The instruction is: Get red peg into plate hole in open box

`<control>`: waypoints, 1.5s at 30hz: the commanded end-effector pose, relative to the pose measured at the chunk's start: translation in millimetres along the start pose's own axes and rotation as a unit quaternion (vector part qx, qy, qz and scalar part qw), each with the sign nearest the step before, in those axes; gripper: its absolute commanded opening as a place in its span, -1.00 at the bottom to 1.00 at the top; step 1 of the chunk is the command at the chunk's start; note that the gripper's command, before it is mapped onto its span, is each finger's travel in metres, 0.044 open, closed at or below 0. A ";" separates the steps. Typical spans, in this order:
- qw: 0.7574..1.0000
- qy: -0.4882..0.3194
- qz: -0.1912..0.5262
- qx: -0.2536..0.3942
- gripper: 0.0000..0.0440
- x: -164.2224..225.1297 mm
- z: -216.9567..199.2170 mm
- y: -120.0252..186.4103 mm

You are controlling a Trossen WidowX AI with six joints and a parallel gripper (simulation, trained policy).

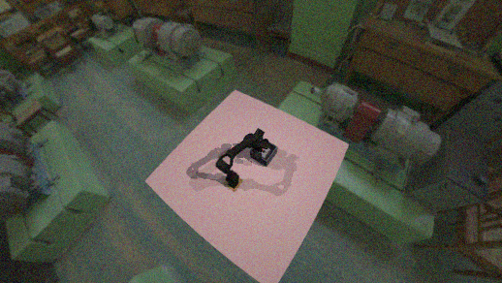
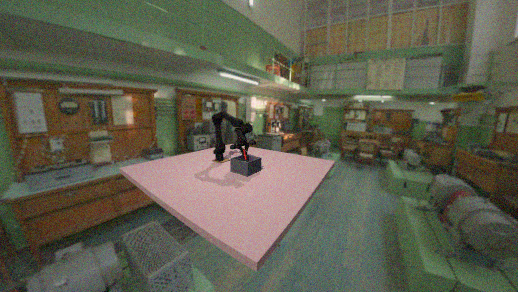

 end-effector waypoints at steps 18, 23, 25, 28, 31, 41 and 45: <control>0.997 0.036 0.046 0.042 -0.30 -12.4 -2.1 -44.5; 0.997 0.048 0.043 0.042 -0.35 -26.7 5.1 -42.5; 0.997 0.053 0.044 0.042 -0.37 -31.3 7.5 -42.5; 0.996 0.059 0.046 0.042 -0.38 -37.8 10.1 -43.2; 0.996 0.065 0.049 0.043 -0.39 -44.2 11.7 -44.2; 0.994 0.076 0.060 0.054 -0.41 -63.5 10.4 -49.7; 0.993 0.078 0.065 0.059 -0.41 -70.2 7.6 -52.5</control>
Point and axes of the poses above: the point midway between the two fingers, 35 mm back from their tips, its own y axis back along the fingers, its own z axis across the jaws, x = y × z, the point moved 3 cm from there along y, back along the fingers, and after that the axes turned 13 degrees about y, right-handed, at the moved point
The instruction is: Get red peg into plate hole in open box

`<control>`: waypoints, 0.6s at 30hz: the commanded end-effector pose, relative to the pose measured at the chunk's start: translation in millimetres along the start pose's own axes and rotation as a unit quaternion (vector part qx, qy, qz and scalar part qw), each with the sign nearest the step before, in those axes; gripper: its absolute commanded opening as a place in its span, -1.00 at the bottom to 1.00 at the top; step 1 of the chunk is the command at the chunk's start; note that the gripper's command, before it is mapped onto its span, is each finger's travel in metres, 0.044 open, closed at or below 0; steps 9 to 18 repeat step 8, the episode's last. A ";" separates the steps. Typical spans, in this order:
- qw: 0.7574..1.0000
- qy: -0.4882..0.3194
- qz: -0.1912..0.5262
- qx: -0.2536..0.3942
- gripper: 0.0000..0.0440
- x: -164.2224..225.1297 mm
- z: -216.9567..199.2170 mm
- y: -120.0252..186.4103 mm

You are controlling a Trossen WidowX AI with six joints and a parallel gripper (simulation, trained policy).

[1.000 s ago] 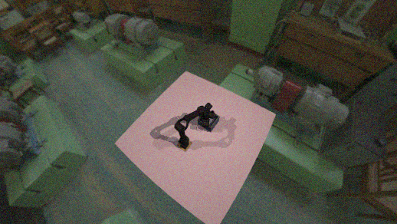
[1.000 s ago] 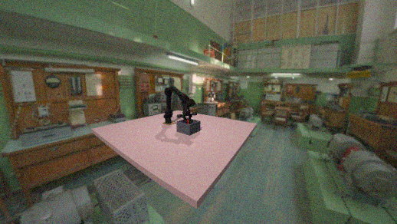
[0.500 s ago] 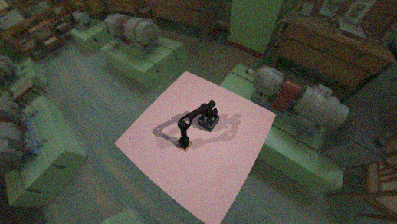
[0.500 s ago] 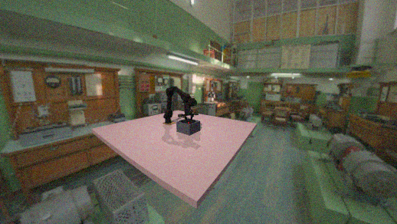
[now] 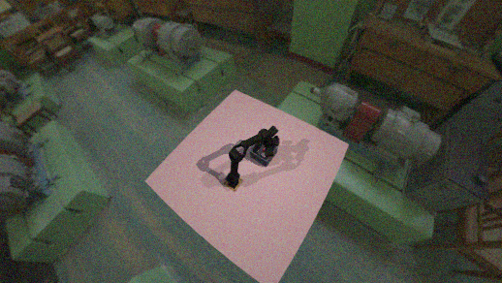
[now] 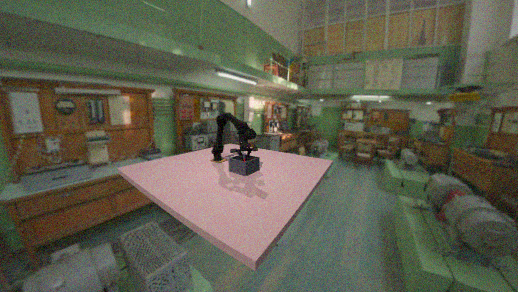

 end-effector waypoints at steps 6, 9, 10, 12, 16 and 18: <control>1.000 0.002 0.014 0.008 -0.40 -13.4 -9.5 -5.3; 1.000 0.001 0.016 0.010 -0.40 -16.3 -12.1 -6.4; 1.000 0.001 0.016 0.010 -0.40 -16.3 -12.1 -6.4; 1.000 0.001 0.016 0.010 -0.40 -16.3 -12.1 -6.4; 1.000 0.001 0.016 0.010 -0.40 -16.3 -12.1 -6.4; 1.000 0.001 0.016 0.010 -0.40 -16.3 -12.1 -6.4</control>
Point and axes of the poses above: the point midway between the two fingers, 35 mm back from their tips, its own y axis back along the fingers, its own z axis across the jaws, x = y × z, the point moved 3 cm from there along y, back along the fingers, and after that the axes turned 13 degrees about y, right-handed, at the moved point
